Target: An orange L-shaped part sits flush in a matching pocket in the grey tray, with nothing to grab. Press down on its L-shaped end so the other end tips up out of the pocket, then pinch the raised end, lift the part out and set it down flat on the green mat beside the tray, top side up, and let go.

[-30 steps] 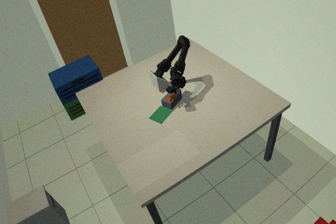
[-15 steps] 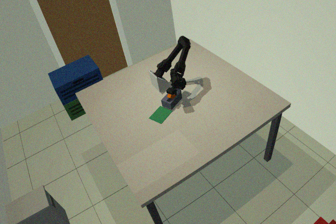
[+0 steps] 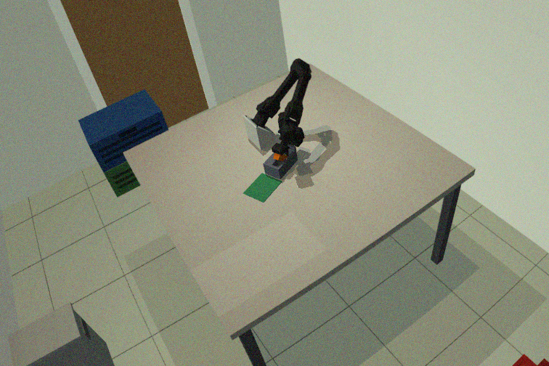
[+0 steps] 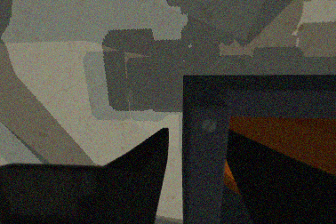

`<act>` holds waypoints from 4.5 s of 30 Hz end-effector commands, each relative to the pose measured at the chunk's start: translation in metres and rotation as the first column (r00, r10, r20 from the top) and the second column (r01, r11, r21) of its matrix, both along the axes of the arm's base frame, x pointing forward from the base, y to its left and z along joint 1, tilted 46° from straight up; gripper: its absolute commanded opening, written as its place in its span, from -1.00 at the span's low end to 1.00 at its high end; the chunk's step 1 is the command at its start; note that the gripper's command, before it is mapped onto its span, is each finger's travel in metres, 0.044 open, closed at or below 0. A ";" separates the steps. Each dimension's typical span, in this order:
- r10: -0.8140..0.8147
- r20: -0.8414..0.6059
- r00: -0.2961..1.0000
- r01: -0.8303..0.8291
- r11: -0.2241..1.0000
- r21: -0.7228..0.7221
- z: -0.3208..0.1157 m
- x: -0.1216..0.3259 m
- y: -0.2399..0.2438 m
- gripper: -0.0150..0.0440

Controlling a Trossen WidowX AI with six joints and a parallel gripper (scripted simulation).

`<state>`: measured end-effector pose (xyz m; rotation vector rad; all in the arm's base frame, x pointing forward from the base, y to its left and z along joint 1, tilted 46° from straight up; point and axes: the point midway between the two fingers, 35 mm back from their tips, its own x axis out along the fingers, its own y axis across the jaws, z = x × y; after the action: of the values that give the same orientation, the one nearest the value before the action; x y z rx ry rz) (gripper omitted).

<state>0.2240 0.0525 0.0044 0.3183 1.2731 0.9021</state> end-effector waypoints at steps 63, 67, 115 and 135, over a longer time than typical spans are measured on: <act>-0.291 -0.315 0.903 0.289 0.956 -0.055 0.060 0.008 -0.091 0.46; -0.509 -0.542 0.669 0.508 0.845 -0.167 0.049 0.019 -0.104 0.46; -0.683 -0.731 -0.006 0.694 0.523 -0.494 -0.002 0.038 -0.099 0.46; -0.682 -0.732 -0.005 0.694 0.524 -0.493 -0.025 0.039 -0.076 0.46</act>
<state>0.2660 -0.0295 -0.0149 1.4900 1.7405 -0.3141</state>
